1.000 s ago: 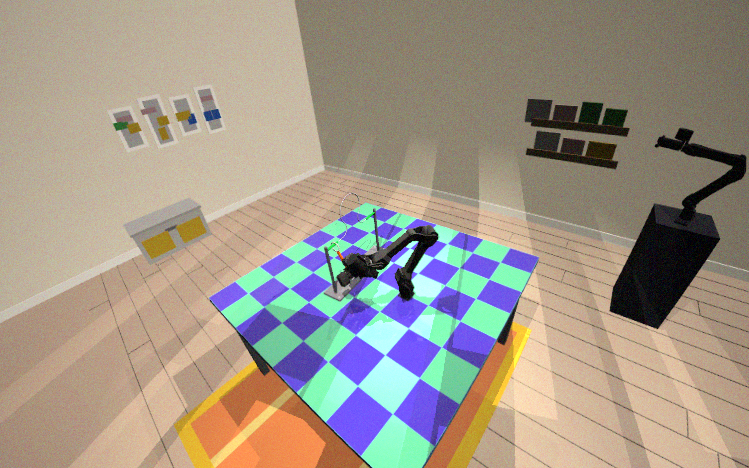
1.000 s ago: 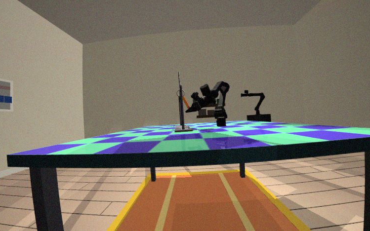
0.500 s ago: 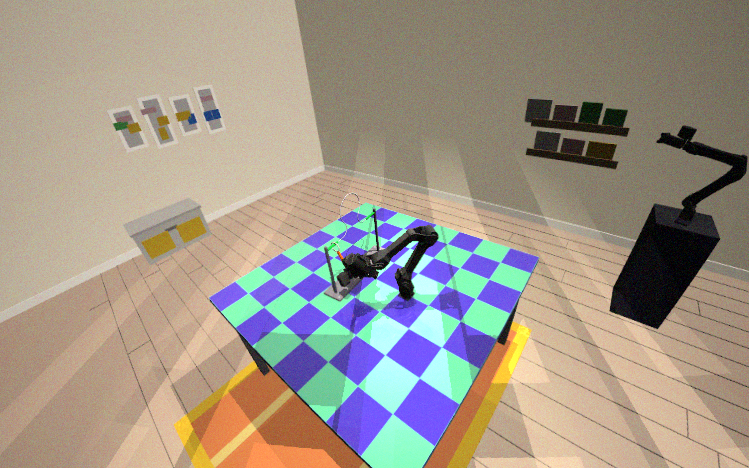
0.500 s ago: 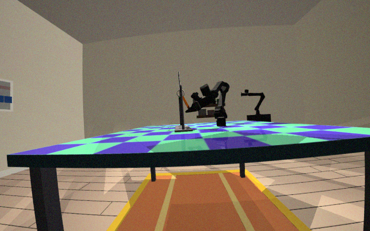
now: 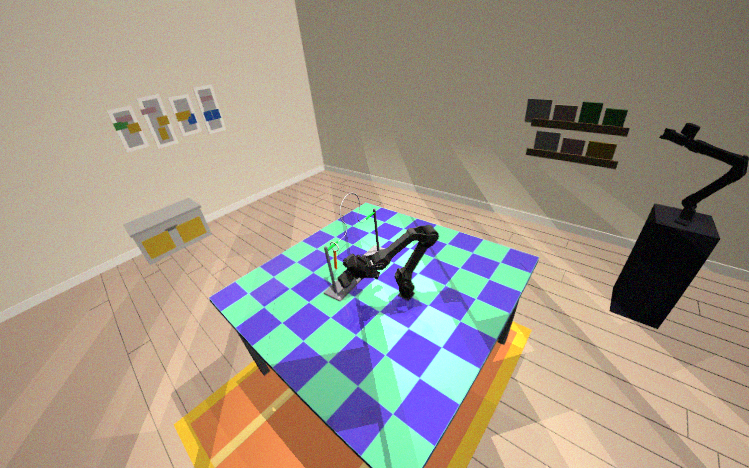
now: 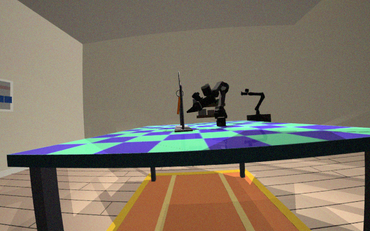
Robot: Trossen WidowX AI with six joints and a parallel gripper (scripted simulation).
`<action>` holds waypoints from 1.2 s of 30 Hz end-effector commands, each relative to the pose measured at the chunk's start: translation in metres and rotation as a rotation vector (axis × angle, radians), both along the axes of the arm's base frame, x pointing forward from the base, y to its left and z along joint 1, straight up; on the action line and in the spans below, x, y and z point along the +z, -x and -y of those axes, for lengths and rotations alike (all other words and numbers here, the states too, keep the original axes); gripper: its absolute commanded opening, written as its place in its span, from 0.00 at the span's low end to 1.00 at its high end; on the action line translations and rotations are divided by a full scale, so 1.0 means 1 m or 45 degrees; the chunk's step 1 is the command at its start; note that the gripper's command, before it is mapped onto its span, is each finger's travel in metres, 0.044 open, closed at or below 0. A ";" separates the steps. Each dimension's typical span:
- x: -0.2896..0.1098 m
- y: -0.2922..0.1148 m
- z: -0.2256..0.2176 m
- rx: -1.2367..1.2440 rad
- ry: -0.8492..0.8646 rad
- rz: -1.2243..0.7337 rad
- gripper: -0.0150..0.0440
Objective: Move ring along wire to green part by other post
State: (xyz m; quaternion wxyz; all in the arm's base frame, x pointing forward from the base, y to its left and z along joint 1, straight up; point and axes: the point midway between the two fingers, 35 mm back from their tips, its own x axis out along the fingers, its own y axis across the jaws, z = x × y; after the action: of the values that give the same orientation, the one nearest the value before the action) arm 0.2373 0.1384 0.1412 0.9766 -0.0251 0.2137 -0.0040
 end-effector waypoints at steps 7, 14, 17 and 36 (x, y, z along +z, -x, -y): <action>0.014 0.026 -0.001 -0.006 -0.012 0.006 0.53; 0.020 0.038 0.000 -0.004 -0.011 0.015 0.53; 0.020 0.038 0.000 -0.004 -0.011 0.015 0.53; 0.022 0.050 -0.002 -0.006 -0.013 -0.008 0.66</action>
State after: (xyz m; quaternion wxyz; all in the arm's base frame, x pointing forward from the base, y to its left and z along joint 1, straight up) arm 0.1962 0.1377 0.1606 0.9769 -0.0200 0.2127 -0.0055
